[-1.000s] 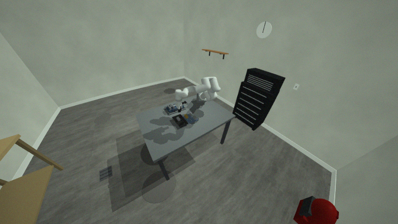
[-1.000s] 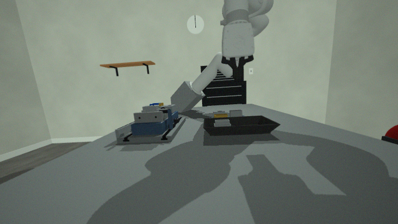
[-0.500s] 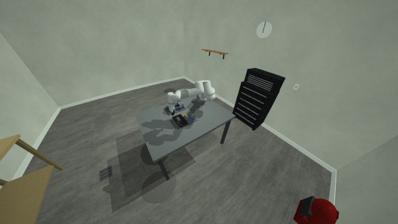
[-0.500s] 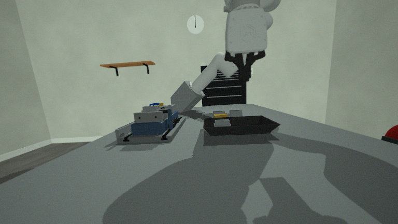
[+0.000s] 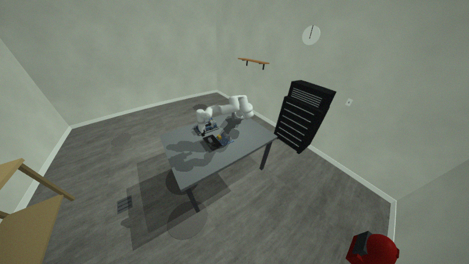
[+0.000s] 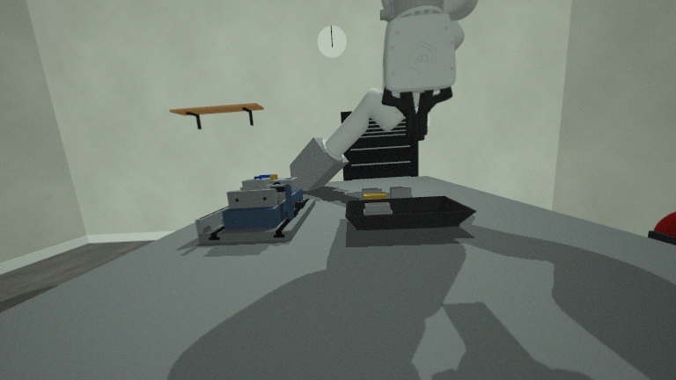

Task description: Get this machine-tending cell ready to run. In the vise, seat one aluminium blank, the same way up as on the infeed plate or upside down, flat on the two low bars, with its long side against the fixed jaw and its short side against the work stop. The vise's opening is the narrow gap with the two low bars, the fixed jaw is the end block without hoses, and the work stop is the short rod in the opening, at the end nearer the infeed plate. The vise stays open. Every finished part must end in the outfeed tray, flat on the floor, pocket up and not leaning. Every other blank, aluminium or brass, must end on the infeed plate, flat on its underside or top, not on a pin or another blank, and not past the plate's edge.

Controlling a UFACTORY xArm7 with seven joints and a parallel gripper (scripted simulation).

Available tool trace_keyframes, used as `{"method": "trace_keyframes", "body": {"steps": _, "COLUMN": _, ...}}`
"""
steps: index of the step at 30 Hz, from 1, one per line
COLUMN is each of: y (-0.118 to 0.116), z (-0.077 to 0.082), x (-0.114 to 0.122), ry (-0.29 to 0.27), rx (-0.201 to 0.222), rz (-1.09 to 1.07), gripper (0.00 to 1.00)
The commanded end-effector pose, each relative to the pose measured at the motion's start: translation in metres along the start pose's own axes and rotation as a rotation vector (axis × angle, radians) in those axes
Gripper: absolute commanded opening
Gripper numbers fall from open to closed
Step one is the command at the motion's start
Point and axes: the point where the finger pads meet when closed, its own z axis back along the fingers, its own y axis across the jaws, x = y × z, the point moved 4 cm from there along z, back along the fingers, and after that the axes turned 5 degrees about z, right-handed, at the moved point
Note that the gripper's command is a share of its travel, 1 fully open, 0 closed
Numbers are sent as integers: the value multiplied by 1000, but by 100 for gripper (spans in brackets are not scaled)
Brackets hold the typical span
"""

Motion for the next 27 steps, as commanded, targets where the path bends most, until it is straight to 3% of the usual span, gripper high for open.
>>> {"method": "trace_keyframes", "body": {"steps": 1, "y": -1, "z": -2, "x": 1, "ry": -5, "rx": -2, "rz": 0, "gripper": 0}}
{"method": "trace_keyframes", "body": {"steps": 27, "y": -1, "z": -42, "x": 2, "ry": -5, "rx": -2, "rz": 0, "gripper": 0}}
